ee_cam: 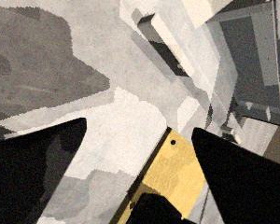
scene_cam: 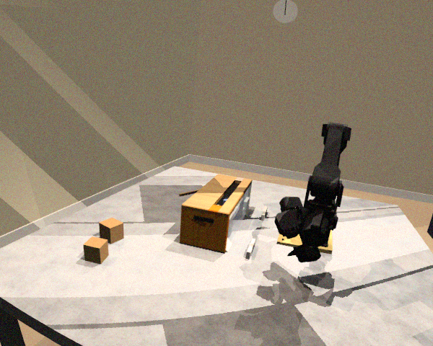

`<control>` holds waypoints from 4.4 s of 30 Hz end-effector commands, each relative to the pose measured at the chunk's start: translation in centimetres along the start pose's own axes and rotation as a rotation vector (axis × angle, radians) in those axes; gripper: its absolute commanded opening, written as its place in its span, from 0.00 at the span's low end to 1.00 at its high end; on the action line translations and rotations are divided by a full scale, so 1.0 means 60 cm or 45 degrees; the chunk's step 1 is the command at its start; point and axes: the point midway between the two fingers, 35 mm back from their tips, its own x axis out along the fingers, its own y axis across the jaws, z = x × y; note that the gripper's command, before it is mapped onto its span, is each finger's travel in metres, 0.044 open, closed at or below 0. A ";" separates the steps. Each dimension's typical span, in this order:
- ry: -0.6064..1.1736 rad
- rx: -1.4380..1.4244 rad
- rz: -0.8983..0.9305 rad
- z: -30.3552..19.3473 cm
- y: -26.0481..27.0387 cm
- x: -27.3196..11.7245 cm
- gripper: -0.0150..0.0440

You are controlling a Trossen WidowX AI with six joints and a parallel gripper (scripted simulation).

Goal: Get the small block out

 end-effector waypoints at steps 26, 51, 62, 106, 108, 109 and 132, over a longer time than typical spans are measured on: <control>0.746 2.095 0.643 0.131 -0.363 0.081 0.93; 1.105 2.635 0.773 0.034 -0.480 0.151 0.93; 1.105 2.635 0.773 0.031 -0.467 0.178 0.93; 1.102 2.639 0.769 0.044 -0.404 0.221 0.93; 1.103 2.639 0.770 0.048 -0.399 0.218 0.93; 1.103 2.639 0.770 0.049 -0.397 0.217 0.93; 1.106 2.638 0.777 0.095 -0.341 0.184 0.93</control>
